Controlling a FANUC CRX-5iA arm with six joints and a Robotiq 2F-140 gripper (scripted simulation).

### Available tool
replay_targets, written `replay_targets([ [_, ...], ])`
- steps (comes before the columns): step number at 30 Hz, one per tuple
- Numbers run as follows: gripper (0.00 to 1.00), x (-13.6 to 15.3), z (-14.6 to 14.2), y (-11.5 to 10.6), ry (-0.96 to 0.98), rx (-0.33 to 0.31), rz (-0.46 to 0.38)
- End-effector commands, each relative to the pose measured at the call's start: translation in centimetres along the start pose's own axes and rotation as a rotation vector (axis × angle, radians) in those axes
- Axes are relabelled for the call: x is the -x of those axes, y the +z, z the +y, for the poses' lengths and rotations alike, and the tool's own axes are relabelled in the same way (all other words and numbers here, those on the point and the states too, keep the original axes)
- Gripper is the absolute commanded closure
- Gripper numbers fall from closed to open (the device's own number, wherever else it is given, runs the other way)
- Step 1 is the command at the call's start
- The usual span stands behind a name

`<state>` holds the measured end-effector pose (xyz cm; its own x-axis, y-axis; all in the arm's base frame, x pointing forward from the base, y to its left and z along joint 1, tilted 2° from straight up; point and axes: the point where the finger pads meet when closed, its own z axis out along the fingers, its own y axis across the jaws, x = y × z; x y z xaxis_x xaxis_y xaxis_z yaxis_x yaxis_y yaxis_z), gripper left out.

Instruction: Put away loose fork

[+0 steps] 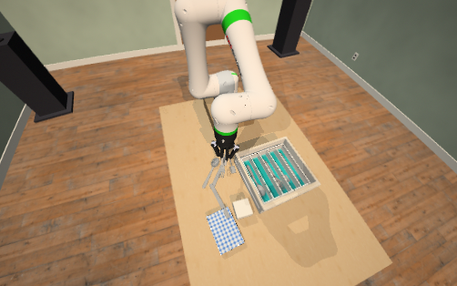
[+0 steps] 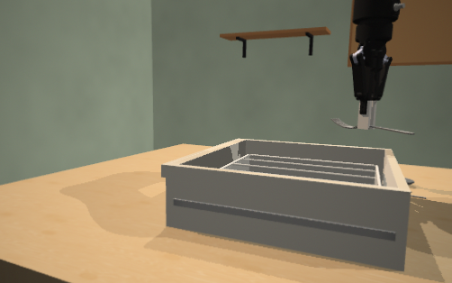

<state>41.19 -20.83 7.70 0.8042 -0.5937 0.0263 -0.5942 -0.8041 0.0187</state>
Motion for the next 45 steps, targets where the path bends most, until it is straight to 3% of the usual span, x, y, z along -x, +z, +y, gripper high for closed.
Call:
replay_targets([
  [1,0.98,0.0,0.0,-1.8,0.0,0.0,0.0],
  [8,0.98,0.0,0.0,-4.1,0.0,0.0,0.0],
  [15,0.98,0.0,0.0,-4.9,0.0,0.0,0.0],
  [40,0.98,0.0,-0.1,-5.2,0.0,0.0,0.0],
  [42,0.98,-0.1,-1.8,-5.2,0.0,0.0,0.0],
  [44,0.98,-0.1,-1.8,-5.2,0.0,0.0,0.0],
  [45,0.98,-0.1,-3.9,-5.2,0.0,0.0,-0.001],
])
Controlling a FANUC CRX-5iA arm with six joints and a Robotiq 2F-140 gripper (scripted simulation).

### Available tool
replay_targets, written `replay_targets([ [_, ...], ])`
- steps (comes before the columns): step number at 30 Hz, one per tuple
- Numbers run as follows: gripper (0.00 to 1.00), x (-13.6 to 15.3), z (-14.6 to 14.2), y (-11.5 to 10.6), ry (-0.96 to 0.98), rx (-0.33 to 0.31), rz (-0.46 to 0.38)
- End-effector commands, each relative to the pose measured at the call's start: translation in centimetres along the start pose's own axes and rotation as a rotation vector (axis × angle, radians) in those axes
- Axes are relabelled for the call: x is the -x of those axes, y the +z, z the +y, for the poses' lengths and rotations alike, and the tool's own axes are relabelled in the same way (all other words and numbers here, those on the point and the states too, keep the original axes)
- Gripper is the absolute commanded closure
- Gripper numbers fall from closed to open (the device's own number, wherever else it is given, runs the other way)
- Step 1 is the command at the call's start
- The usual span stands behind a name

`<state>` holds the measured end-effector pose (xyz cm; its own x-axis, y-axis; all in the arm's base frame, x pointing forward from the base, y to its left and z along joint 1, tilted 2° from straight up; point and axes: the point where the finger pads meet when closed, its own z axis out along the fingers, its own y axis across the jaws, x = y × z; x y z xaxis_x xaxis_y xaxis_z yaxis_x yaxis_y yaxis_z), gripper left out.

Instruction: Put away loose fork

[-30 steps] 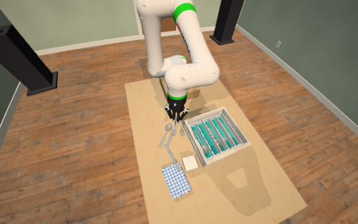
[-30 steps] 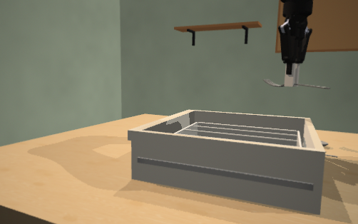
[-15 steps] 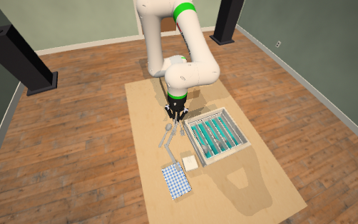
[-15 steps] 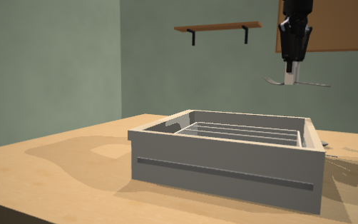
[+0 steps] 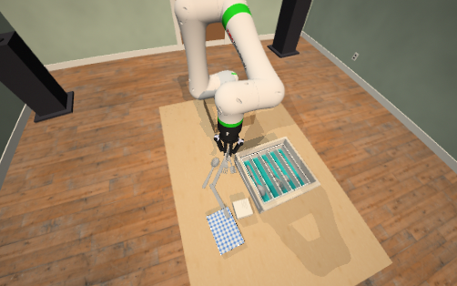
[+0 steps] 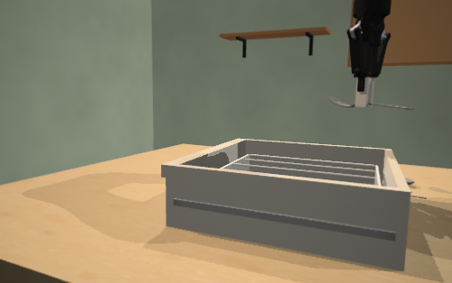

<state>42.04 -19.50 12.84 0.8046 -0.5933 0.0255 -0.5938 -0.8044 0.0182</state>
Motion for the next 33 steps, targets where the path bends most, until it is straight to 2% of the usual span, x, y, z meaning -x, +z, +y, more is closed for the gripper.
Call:
replay_targets([
  [1,0.98,0.1,-5.1,-0.1,0.001,0.0,0.0],
  [2,0.98,0.4,-7.5,-0.1,0.001,0.0,0.0],
  [14,0.98,5.3,-21.4,0.0,0.001,0.001,0.001],
  [16,0.98,5.3,-21.4,0.0,0.001,0.001,0.001],
  [17,0.98,6.3,-25.0,0.0,0.001,0.001,0.001],
  [23,0.98,6.3,-25.2,0.0,-0.026,0.001,0.001],
  [27,0.98,6.4,-25.3,0.0,-0.313,0.001,0.001],
  [31,0.98,6.4,-25.3,0.0,-0.469,0.002,0.003],
  [33,0.98,6.4,-25.3,0.0,-0.469,0.002,0.003],
])
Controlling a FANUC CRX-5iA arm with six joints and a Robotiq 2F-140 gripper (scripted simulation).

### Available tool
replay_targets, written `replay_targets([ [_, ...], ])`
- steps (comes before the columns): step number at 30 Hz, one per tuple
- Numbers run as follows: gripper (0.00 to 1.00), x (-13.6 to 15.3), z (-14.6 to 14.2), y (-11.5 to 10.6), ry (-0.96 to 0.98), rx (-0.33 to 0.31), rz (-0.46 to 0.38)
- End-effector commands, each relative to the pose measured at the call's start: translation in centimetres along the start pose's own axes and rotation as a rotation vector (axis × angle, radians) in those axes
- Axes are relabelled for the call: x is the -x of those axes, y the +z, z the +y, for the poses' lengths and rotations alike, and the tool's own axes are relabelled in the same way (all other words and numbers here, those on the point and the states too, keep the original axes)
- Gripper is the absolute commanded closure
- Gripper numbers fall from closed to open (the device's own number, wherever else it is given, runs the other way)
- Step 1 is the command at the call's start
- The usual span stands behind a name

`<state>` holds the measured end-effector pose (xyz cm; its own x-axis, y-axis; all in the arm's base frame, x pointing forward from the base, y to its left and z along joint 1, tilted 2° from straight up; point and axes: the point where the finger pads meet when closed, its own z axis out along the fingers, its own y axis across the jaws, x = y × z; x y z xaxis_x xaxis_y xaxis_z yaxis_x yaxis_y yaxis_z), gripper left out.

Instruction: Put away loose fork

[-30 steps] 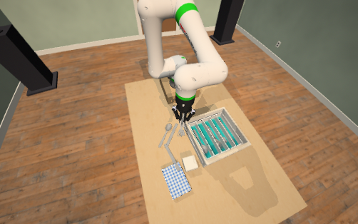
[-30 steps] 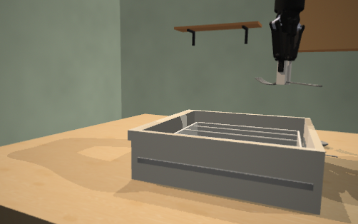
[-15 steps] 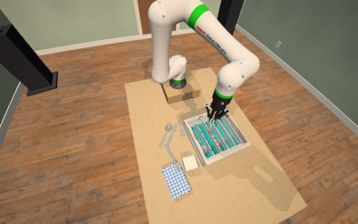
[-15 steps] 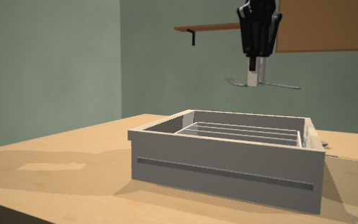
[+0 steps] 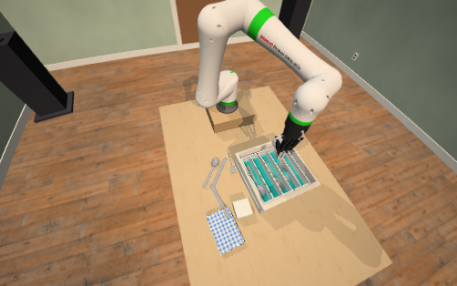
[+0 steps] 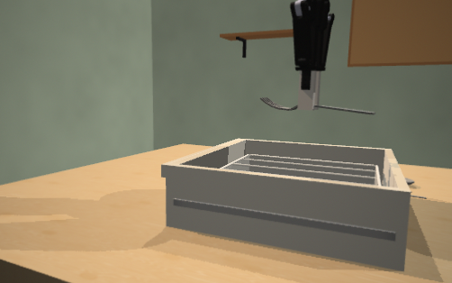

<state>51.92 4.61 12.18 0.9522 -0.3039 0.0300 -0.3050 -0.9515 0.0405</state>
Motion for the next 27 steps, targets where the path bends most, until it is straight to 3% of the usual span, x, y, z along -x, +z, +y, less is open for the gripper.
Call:
replay_targets([
  [1,0.98,0.0,-0.01,-0.01,-0.261,-0.016,-0.009],
  [9,0.98,-0.1,0.01,0.12,-0.263,-0.008,-0.087],
  [27,0.98,-0.1,0.01,0.12,-0.264,-0.008,-0.088],
])
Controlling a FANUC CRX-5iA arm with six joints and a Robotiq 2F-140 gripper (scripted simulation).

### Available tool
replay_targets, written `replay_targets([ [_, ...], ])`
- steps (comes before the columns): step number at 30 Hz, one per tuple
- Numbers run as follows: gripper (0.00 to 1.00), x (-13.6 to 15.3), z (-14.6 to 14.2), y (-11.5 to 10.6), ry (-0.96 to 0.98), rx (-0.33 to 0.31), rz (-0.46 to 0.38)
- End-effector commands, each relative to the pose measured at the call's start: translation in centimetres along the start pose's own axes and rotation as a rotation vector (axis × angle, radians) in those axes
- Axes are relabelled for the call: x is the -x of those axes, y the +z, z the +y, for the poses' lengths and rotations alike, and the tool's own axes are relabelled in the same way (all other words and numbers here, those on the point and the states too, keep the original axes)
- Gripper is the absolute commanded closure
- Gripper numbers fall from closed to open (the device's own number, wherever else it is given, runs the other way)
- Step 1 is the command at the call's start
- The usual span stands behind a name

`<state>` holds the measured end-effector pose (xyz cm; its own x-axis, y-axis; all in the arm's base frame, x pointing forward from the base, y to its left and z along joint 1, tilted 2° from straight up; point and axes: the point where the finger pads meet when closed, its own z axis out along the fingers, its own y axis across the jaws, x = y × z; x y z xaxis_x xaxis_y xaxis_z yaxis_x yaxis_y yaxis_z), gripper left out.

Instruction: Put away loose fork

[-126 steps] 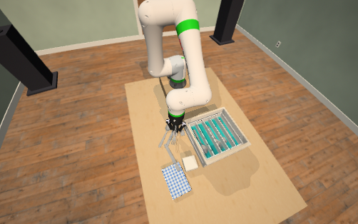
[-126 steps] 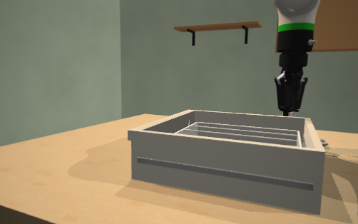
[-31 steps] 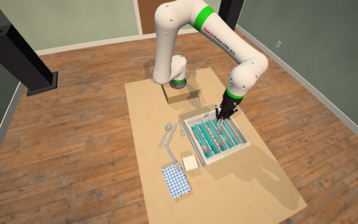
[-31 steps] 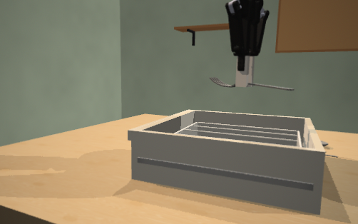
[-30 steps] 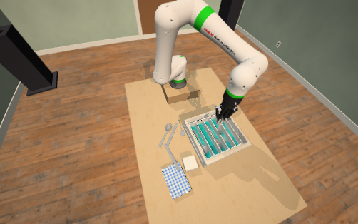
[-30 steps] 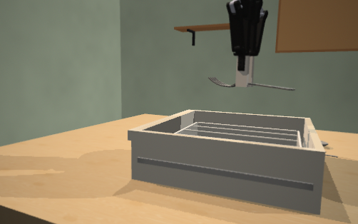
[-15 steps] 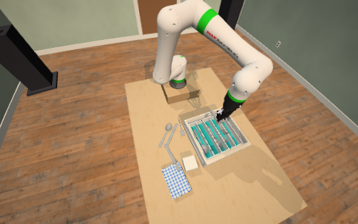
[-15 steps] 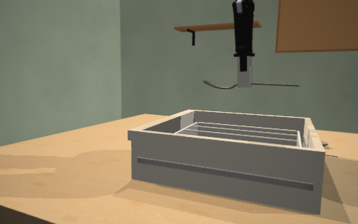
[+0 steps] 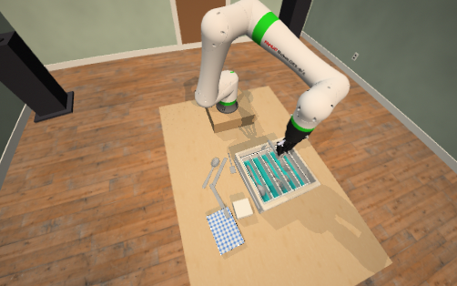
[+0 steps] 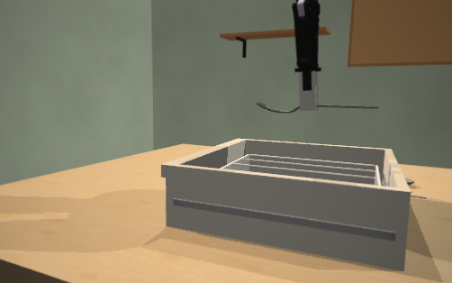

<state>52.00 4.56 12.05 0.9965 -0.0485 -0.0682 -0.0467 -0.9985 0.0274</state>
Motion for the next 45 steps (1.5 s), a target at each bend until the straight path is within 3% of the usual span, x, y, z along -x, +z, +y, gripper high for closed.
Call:
replay_targets([
  [1,0.98,0.0,0.0,0.0,0.0,0.0,0.0],
  [24,0.98,-0.2,0.0,1.7,0.002,0.003,0.0],
  [45,0.98,-0.7,0.0,7.7,0.002,0.003,0.0],
])
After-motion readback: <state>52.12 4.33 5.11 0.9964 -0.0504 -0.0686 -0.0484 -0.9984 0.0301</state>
